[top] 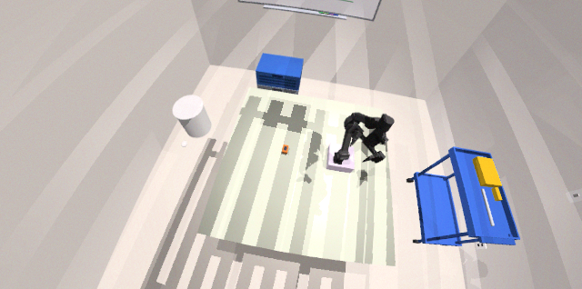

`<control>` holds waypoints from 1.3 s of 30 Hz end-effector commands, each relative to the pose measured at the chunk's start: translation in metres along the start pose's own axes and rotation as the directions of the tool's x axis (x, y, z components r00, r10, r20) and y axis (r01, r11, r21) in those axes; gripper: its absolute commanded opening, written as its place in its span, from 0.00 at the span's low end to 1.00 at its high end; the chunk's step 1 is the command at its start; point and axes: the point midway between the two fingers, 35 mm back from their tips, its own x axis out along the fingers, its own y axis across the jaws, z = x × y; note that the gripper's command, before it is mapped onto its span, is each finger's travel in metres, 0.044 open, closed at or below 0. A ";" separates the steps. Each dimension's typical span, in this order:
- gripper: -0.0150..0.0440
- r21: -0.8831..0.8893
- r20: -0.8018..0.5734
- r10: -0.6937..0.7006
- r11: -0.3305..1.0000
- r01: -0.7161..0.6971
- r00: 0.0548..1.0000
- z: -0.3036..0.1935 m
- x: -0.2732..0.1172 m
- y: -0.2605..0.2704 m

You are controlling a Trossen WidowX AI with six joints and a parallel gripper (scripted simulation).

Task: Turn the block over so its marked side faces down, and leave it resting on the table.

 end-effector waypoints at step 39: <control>1.00 -0.223 -0.901 -0.327 0.913 0.342 0.286 -0.426 0.143 -0.250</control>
